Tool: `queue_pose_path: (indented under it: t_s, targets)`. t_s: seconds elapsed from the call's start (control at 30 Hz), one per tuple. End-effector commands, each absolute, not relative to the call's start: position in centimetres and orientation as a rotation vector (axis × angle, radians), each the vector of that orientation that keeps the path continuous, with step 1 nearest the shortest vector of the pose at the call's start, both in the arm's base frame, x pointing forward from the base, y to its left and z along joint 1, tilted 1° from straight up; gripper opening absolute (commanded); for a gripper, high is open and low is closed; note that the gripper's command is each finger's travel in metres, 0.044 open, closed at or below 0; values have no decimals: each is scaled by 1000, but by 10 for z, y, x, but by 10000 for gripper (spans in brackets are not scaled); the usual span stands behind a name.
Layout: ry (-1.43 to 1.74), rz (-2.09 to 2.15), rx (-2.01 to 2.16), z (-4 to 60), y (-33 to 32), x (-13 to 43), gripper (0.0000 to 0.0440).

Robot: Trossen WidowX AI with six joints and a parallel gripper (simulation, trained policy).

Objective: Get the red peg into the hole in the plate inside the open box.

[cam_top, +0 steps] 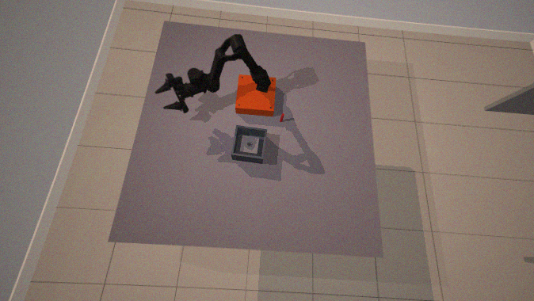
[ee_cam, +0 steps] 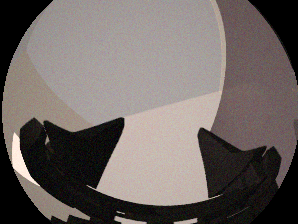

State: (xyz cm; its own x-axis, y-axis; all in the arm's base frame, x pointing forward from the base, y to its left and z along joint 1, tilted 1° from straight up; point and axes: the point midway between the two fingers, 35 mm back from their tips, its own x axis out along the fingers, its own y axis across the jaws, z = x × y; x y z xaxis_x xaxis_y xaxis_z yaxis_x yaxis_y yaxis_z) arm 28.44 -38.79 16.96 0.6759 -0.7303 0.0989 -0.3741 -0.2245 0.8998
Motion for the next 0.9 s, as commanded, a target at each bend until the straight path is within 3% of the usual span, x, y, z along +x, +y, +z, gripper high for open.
queue_pose_path:
  t_s: [0.0, 0.07, 0.87]
  targets:
    - [-863, -417, 1832, 173, -386, 287, 420]
    - [-839, -405, 1824, 179, -381, 295, 440]
    - [-349, -326, 1687, 263, -207, 411, 440]
